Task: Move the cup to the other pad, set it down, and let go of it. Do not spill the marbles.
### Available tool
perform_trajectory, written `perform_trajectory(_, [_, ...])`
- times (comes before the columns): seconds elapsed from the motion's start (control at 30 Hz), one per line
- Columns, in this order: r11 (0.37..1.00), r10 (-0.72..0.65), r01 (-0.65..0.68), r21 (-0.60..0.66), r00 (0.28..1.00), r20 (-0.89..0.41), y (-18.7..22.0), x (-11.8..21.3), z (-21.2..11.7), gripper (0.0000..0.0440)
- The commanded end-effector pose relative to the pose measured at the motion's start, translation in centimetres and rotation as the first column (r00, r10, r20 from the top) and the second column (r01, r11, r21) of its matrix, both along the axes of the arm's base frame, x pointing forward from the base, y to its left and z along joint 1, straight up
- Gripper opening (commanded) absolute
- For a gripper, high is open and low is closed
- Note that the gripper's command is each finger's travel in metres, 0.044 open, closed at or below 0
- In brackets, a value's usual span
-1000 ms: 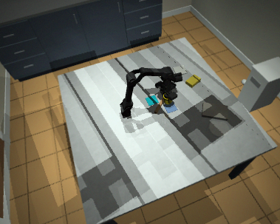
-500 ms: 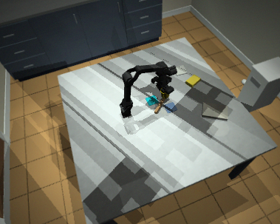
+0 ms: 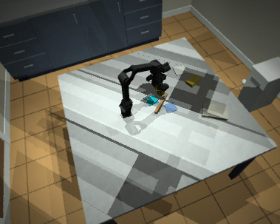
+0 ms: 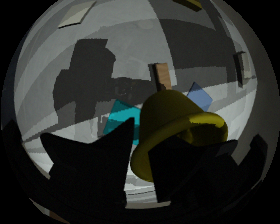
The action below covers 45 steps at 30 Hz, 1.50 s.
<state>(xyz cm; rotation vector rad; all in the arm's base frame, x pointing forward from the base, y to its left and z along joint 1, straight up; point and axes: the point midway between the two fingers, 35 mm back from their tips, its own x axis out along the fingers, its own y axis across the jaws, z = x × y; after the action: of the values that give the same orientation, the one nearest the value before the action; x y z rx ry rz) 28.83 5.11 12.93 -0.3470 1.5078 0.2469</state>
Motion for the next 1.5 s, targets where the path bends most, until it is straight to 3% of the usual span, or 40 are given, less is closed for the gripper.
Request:
perform_trajectory(0.0, [1.0,-0.002,0.003,-0.001,1.0,0.01,0.5,-0.6,-0.2,0.0])
perform_trajectory(0.93, [0.998,-0.067,0.067,-0.012,0.997,0.03,1.0,-5.5,-5.6,0.0008])
perform_trajectory(1.33, [0.995,-0.096,0.096,0.007,0.993,0.07,0.7,-6.0,-6.7,0.0061])
perform_trajectory(1.4, [0.995,-0.102,0.101,0.016,0.991,0.083,0.7,-5.8,-6.6,0.0079])
perform_trajectory(1.47, [0.994,-0.108,0.105,0.031,0.989,0.103,0.7,-5.5,-6.4,0.0125])
